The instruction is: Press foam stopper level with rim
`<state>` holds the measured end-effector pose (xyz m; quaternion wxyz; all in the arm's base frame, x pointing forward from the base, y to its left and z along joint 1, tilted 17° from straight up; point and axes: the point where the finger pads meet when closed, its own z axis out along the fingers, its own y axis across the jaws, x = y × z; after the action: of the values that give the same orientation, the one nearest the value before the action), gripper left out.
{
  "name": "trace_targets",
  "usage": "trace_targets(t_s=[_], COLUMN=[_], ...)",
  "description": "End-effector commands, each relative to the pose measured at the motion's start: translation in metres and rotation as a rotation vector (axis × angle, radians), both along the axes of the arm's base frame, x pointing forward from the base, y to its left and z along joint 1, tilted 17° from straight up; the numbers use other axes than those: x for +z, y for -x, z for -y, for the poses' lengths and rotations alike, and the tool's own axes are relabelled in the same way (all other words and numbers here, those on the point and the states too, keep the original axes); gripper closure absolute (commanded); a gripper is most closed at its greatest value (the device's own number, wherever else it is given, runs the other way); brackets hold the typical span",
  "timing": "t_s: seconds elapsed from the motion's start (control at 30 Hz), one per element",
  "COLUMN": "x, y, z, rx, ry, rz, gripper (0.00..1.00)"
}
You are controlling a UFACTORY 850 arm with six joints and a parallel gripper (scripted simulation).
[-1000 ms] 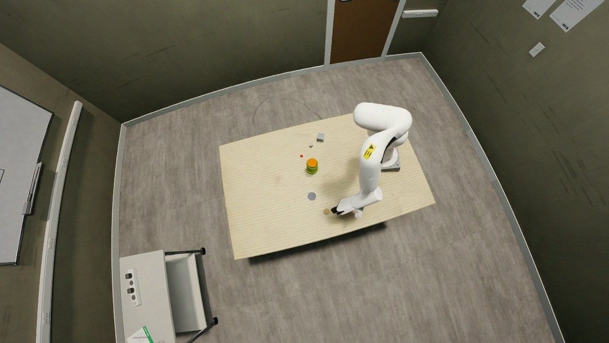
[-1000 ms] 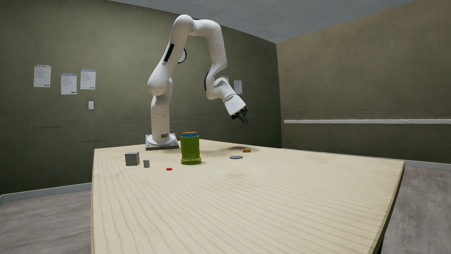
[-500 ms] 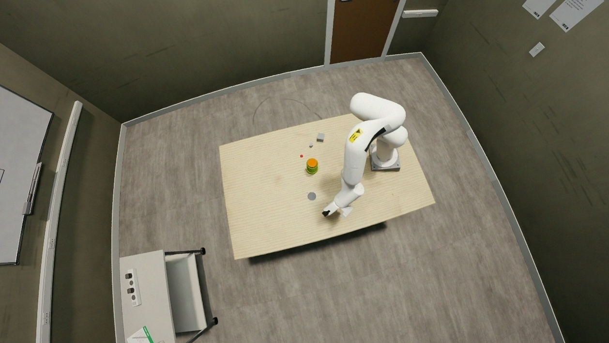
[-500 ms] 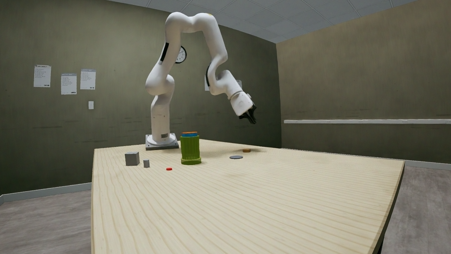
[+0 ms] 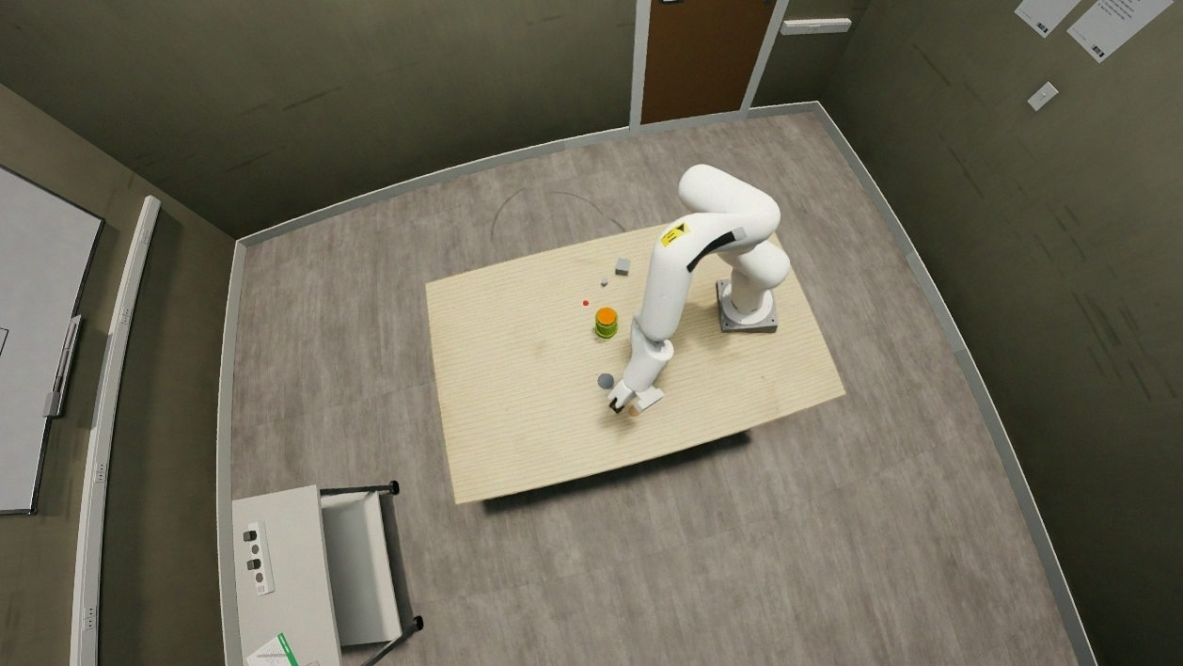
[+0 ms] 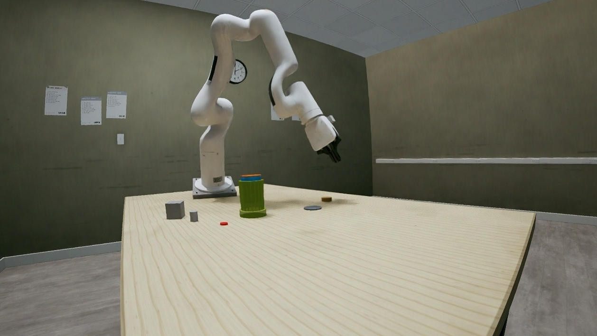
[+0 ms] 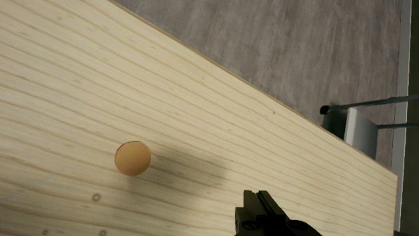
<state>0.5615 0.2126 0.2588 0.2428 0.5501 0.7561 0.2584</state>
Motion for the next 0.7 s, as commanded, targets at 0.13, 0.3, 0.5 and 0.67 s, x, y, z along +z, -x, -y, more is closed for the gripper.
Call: trace_targets(t_s=[0.13,0.3,0.5,0.67], x=[0.009,0.011,0.013,0.013], y=[-0.001,0.001,0.004,0.004], z=[0.045,0.061,0.077,0.077], rx=[-0.045,-0.067,-0.09,-0.09], ry=[-0.055,-0.064,-0.072,-0.072], rz=[-0.083,-0.11,-0.137,-0.137], gripper=[1.0,1.0,1.0,1.0])
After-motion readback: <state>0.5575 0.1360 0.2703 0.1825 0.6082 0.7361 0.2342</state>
